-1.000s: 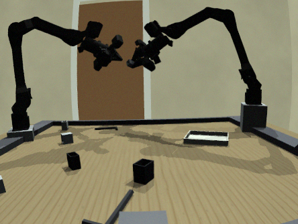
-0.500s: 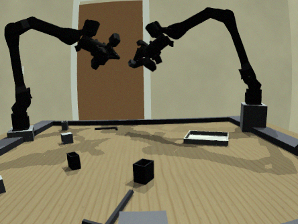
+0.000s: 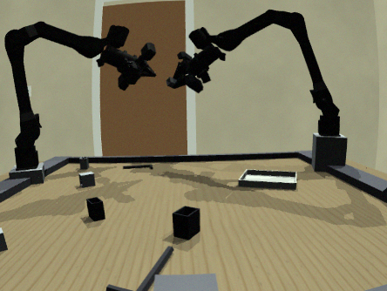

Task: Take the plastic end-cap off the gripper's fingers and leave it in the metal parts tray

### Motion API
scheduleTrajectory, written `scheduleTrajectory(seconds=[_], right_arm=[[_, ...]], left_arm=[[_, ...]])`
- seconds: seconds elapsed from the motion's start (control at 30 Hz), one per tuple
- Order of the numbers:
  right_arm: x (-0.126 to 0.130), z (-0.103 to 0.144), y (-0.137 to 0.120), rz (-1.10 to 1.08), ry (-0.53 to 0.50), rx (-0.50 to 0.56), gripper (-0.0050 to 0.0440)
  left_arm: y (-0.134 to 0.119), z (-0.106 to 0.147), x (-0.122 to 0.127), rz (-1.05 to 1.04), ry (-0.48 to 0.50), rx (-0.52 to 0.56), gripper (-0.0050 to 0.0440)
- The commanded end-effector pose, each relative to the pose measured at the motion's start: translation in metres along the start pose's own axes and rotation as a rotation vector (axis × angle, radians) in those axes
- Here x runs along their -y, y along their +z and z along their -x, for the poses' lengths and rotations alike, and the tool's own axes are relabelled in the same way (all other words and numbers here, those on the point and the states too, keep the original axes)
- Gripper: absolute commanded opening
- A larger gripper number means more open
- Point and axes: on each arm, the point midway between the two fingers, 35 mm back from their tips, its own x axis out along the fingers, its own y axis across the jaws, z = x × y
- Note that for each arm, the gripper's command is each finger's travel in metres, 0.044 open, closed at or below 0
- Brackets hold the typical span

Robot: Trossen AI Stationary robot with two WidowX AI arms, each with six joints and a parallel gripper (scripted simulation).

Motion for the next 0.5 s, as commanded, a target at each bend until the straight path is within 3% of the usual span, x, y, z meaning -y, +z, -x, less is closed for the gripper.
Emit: scheduleTrajectory(seconds=[0.0, 0.27, 0.47], right_arm=[[-0.013, 0.009, -0.007, 0.001, 0.034, -0.018, 0.0000], [-0.013, 0.009, -0.007, 0.001, 0.034, -0.018, 0.0000], [-0.013, 0.009, -0.007, 0.001, 0.034, -0.018, 0.0000]], left_arm=[[-0.006, 0.004, -0.007, -0.001, 0.018, -0.014, 0.0000], [-0.006, 0.004, -0.008, -0.001, 0.020, -0.013, 0.0000], [-0.003, 0.017, -0.015, 0.210, 0.061, -0.021, 0.0000]])
